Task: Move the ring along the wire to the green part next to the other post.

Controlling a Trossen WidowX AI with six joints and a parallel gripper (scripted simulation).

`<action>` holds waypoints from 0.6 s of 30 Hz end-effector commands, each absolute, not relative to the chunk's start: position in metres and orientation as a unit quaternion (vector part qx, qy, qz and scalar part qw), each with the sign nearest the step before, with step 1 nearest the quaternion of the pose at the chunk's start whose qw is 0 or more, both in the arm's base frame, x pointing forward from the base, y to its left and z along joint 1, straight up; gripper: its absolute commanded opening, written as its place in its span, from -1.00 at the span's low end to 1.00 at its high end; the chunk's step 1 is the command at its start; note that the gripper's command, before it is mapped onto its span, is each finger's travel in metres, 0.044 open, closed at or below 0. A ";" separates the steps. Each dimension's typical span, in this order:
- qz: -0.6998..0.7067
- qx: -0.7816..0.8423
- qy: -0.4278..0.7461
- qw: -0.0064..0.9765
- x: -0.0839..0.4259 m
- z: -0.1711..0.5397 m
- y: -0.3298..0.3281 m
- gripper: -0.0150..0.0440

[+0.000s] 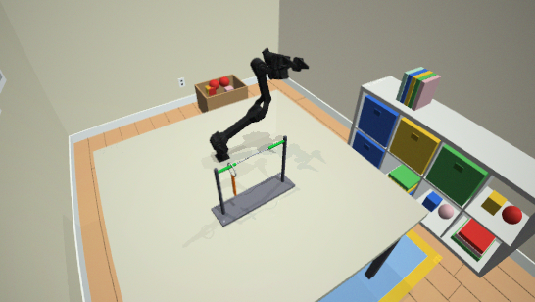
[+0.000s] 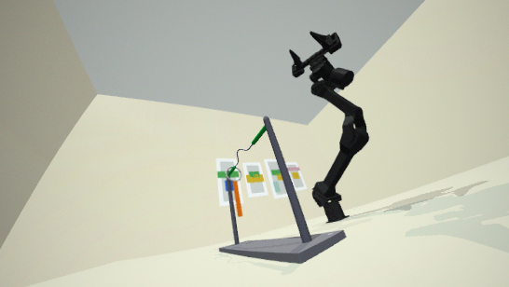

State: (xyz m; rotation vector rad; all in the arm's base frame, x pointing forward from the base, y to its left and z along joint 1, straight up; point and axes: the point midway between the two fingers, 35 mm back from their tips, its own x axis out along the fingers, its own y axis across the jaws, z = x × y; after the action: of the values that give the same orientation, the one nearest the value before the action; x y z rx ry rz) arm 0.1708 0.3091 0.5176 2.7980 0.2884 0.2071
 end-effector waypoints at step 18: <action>0.119 0.975 0.135 -0.130 0.139 0.582 0.155 0.05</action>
State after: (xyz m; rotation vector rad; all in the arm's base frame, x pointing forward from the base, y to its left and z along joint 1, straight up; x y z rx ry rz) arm 0.1432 0.2049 0.5715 3.2084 0.4431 0.3613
